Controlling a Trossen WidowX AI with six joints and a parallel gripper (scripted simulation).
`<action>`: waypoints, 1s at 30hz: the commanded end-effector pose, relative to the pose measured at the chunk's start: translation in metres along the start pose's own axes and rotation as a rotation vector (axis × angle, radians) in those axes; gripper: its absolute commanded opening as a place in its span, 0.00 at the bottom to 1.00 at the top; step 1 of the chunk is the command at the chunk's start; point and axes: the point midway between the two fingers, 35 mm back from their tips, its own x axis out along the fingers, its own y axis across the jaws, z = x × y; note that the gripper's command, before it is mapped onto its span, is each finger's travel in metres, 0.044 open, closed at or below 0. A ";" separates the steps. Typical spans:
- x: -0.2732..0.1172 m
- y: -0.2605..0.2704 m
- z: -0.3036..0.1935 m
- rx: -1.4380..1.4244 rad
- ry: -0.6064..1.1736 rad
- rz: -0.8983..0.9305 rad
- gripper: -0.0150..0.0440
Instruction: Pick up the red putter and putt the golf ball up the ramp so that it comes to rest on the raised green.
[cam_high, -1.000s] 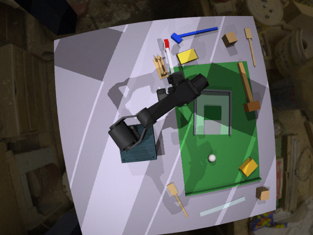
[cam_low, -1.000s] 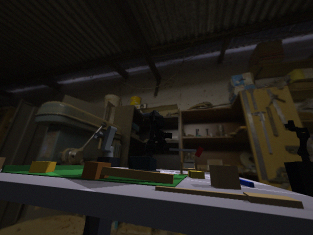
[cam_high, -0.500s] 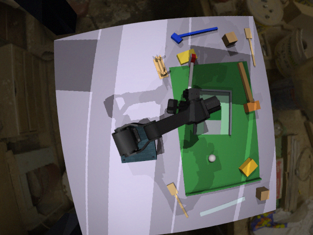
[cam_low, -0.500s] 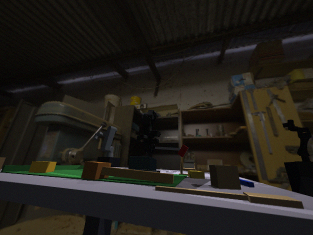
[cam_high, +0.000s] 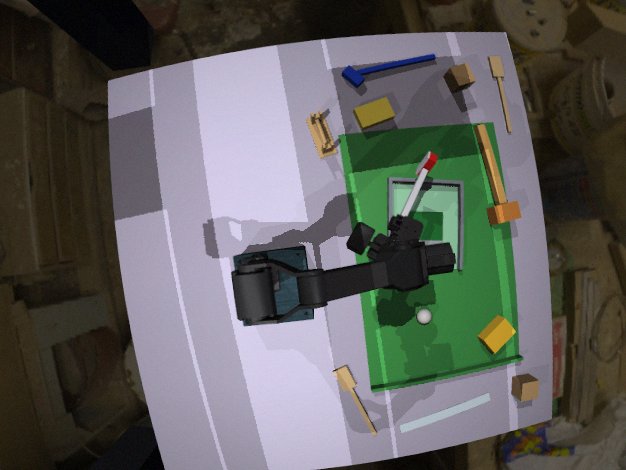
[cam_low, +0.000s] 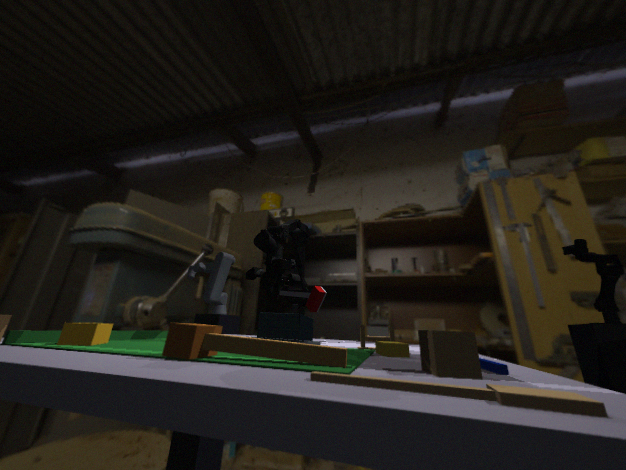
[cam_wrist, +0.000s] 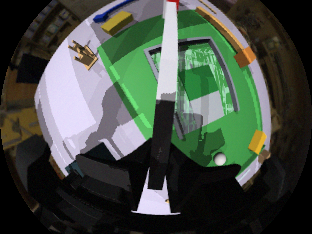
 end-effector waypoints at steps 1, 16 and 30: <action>-0.005 -0.016 -0.017 0.098 0.010 -0.018 0.25; -0.021 -0.053 -0.093 0.451 0.057 -0.057 0.25; -0.036 -0.067 -0.171 0.779 0.101 -0.086 0.25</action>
